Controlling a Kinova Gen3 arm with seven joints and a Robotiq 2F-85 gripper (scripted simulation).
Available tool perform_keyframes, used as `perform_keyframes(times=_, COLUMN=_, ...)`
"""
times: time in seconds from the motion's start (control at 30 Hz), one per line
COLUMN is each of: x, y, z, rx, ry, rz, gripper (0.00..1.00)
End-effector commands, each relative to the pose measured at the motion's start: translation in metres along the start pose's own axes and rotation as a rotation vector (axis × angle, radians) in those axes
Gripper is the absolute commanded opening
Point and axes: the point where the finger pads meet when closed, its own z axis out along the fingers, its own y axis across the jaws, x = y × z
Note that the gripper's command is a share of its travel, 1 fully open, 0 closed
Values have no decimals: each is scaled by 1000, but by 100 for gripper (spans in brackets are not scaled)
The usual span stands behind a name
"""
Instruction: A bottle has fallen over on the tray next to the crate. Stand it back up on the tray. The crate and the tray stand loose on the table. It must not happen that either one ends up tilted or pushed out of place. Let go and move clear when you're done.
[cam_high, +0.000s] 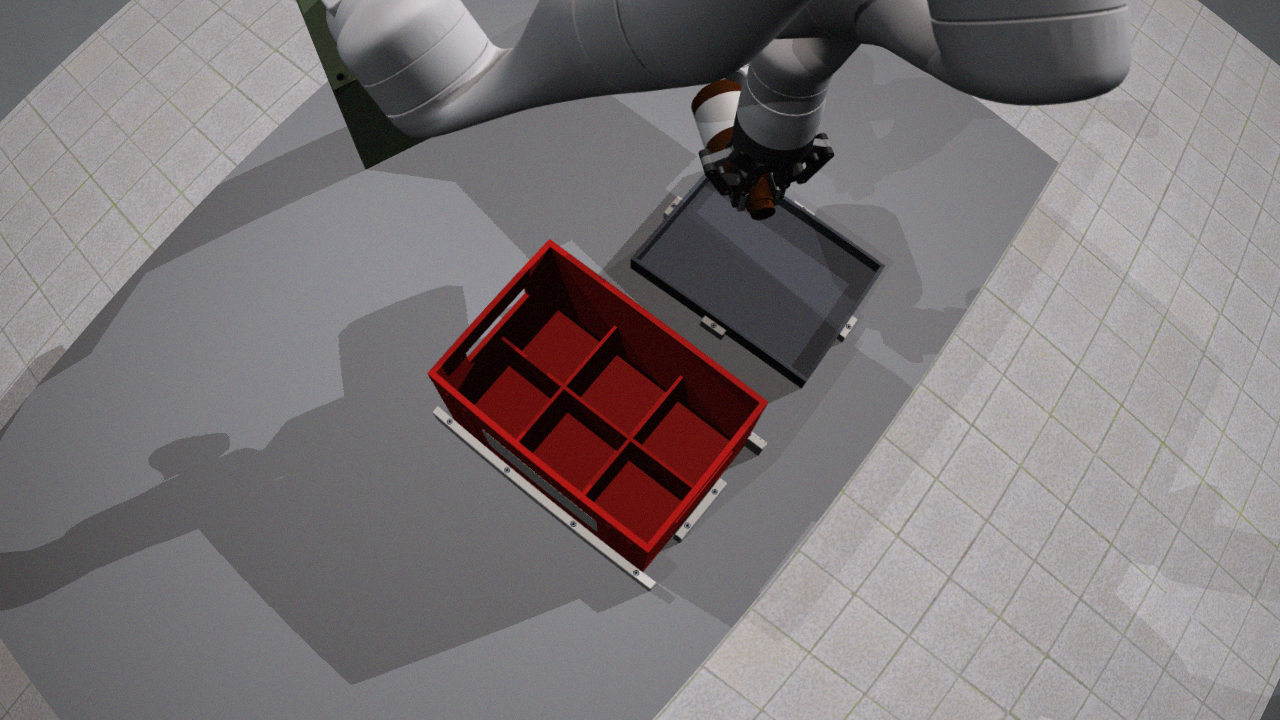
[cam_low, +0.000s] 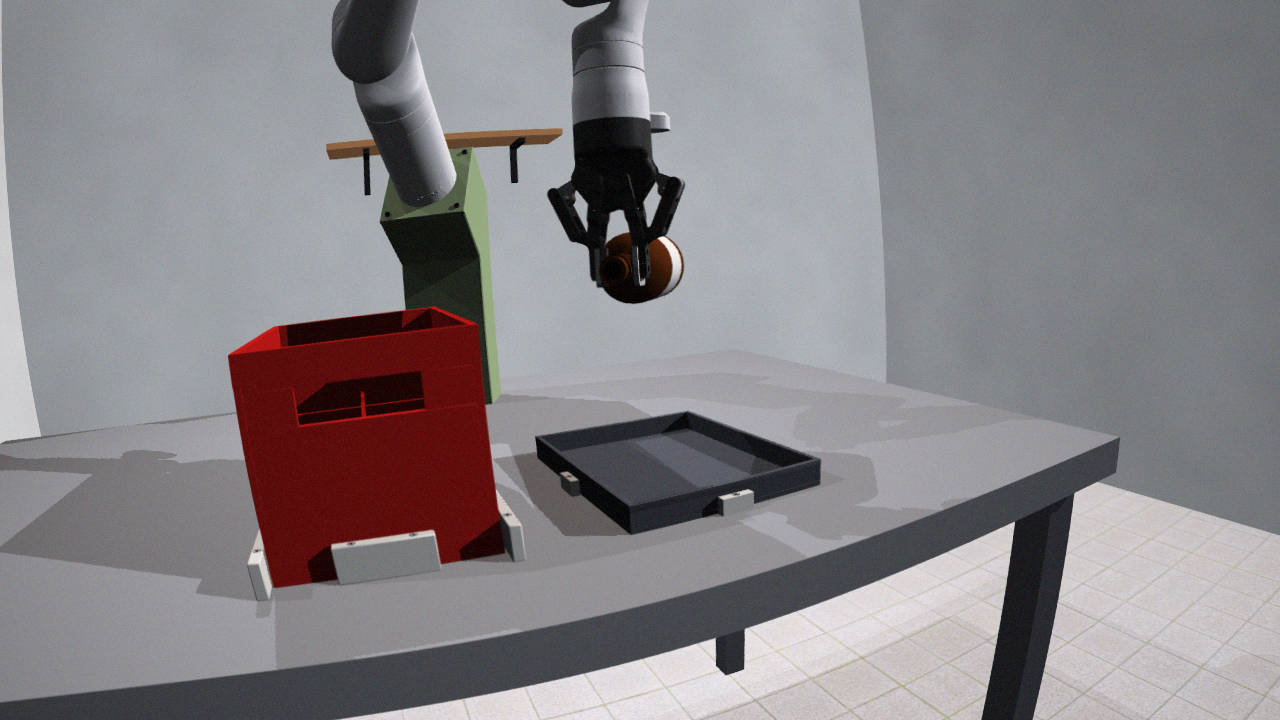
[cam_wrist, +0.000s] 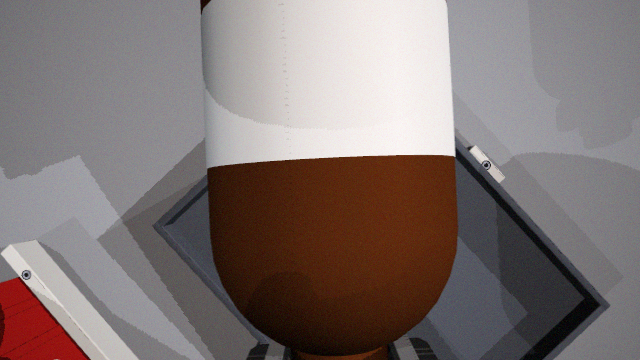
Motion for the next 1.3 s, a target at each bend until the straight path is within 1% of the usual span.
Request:
perform_keyframes(times=0.0, x=0, y=0, z=0, rx=-1, ry=-2, rz=-1, gripper=0)
perform_keyframes(times=0.27, x=1, y=0, z=0, rx=2, ry=-19, rz=-1, gripper=0)
perform_keyframes(times=0.67, x=1, y=0, z=1, rx=5, ry=-95, rz=-1, gripper=0)
perform_keyframes(times=0.73, x=1, y=0, z=1, rx=5, ry=-95, rz=-1, gripper=0)
perform_keyframes(times=1.0, x=1, y=0, z=0, rx=2, ry=-146, rz=-1, gripper=0)
perform_keyframes(times=1.27, x=1, y=0, z=0, rx=-1, ry=-170, rz=-1, gripper=0)
